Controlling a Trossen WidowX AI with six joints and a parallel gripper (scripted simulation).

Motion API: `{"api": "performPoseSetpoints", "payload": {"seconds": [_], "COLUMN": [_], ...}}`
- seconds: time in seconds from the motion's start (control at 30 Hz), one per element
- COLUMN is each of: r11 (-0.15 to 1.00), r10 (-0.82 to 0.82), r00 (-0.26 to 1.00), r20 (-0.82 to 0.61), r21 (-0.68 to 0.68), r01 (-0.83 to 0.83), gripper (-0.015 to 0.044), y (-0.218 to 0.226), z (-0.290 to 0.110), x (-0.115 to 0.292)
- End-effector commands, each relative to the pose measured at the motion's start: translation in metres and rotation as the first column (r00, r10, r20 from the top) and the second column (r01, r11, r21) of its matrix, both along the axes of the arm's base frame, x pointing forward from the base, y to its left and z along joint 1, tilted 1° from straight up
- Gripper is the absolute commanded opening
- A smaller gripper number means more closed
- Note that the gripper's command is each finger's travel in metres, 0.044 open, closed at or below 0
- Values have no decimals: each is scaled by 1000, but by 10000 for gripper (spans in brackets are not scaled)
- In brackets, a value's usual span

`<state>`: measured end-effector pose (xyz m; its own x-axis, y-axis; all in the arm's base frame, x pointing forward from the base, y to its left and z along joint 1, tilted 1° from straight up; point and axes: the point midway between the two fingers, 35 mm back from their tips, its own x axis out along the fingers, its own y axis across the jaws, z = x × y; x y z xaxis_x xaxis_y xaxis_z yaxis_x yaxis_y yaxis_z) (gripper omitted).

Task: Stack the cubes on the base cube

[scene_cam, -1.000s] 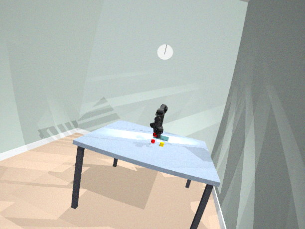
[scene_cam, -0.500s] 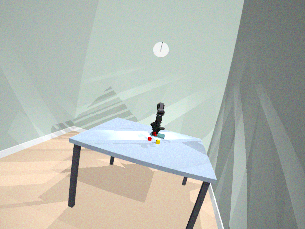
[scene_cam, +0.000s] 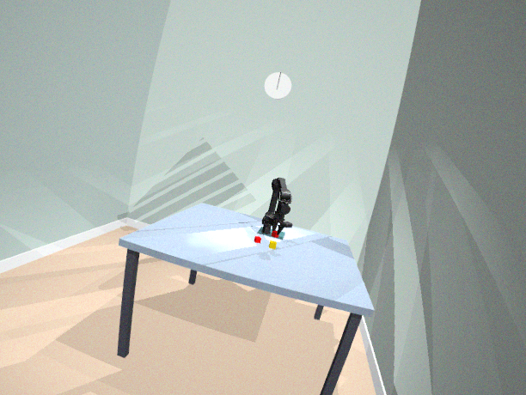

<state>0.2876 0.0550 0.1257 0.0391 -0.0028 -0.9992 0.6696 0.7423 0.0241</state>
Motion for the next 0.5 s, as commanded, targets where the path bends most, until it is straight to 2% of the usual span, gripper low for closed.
{"api": "performPoseSetpoints", "payload": {"seconds": [0.0, 0.47], "r11": [1000, 1000], "r10": [25, 30], "r00": [1000, 1000], "r20": [-2, -2], "r21": [-4, -4], "r01": [-25, -30], "gripper": [105, 105], "y": [10, 12], "z": [-3, -11], "x": [-2, -3]}}
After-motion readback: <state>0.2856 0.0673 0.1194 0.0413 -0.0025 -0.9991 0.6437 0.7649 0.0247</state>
